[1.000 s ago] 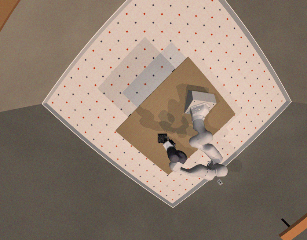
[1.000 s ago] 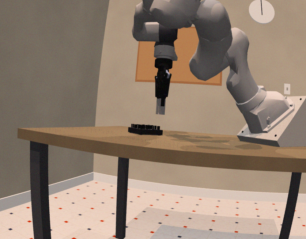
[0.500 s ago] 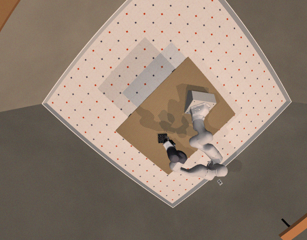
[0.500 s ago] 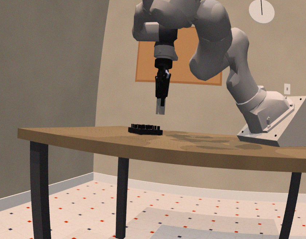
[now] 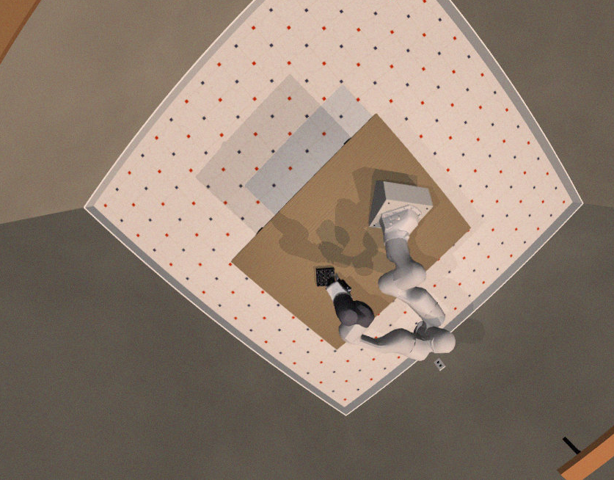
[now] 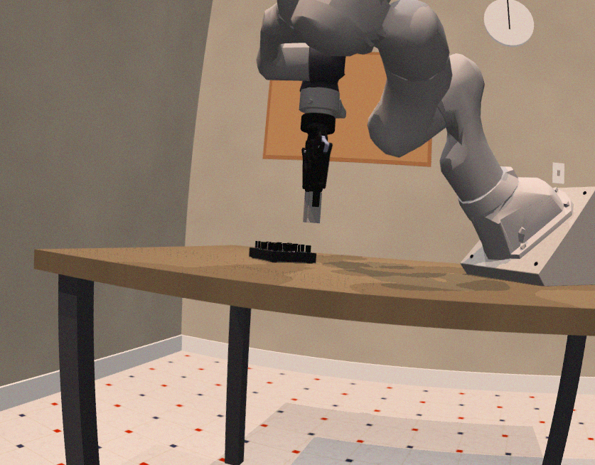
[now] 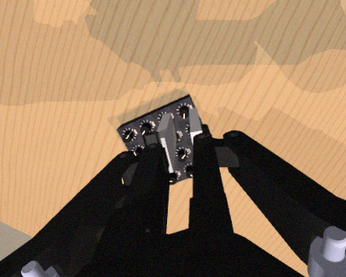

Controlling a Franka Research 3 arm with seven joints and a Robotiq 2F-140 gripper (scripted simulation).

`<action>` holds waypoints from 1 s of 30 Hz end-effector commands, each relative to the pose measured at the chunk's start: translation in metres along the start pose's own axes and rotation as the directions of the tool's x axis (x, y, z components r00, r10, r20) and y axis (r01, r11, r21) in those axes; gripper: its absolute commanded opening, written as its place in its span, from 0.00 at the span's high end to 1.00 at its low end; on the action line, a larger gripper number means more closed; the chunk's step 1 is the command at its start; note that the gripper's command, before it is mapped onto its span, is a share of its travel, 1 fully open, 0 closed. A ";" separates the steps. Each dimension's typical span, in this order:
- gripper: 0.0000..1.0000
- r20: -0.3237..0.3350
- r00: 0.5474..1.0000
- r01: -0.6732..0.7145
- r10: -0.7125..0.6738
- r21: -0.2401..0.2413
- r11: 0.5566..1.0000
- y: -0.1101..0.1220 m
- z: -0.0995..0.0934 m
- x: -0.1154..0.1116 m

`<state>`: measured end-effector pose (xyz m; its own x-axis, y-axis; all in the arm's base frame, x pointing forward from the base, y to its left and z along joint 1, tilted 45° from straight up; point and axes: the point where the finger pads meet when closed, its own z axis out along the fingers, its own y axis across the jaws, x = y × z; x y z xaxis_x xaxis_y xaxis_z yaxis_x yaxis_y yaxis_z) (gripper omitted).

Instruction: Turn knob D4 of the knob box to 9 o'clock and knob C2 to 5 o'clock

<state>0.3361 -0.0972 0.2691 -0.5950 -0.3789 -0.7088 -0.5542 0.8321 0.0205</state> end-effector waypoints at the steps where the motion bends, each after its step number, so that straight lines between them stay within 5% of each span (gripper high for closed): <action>1: 0.88 0.002 1.000 -0.002 0.002 0.001 1.000 0.000 0.000 -0.002; 30: 0.88 0.001 1.000 -0.002 0.002 0.001 1.000 0.000 0.024 -0.002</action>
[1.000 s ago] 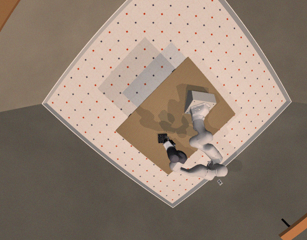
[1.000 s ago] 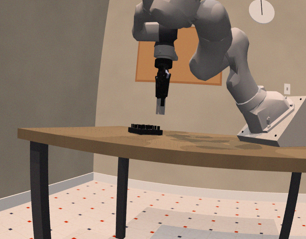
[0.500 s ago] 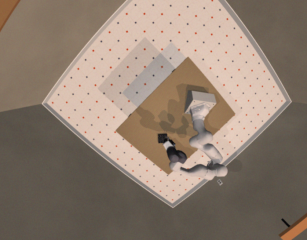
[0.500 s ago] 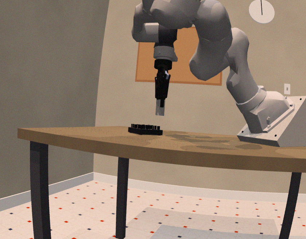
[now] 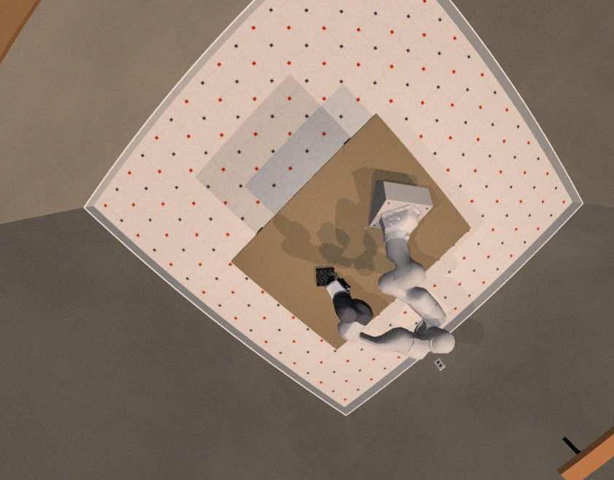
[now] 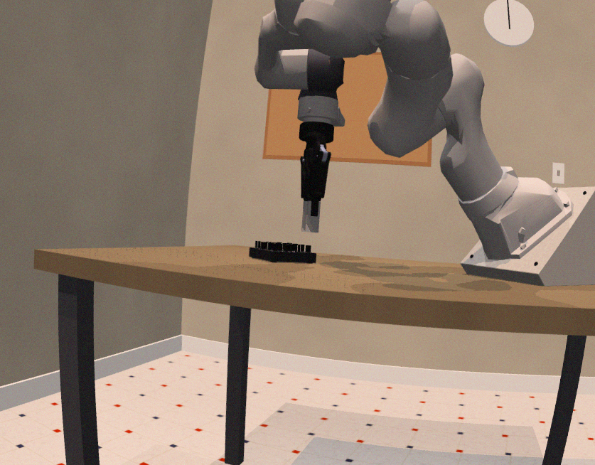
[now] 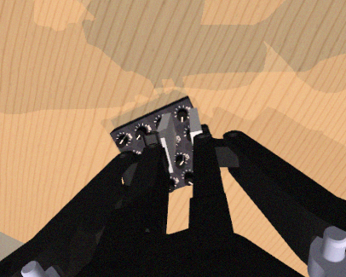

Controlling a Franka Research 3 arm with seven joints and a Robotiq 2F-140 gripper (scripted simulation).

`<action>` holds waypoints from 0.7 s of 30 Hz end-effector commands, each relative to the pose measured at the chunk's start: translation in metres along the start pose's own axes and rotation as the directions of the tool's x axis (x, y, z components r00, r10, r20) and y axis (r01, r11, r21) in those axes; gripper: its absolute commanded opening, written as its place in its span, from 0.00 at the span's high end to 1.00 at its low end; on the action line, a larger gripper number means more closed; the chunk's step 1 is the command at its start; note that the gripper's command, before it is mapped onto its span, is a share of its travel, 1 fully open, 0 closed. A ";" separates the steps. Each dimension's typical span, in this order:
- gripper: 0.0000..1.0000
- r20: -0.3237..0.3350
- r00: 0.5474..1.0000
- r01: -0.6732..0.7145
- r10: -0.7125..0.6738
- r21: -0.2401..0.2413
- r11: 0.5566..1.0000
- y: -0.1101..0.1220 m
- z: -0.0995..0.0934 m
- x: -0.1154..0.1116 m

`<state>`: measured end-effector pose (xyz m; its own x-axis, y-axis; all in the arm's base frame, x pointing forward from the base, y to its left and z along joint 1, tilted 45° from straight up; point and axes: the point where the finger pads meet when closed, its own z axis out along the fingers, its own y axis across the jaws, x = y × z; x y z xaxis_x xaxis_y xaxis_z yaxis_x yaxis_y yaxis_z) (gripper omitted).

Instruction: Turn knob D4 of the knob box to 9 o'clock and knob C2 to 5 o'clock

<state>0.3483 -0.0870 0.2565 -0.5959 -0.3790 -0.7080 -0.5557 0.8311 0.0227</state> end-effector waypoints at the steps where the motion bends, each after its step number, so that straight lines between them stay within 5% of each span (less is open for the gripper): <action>1: 0.88 0.003 1.000 -0.002 0.002 0.004 1.000 -0.001 0.005 0.000; 21: 0.88 0.003 1.000 -0.002 0.002 0.004 1.000 -0.001 0.021 -0.001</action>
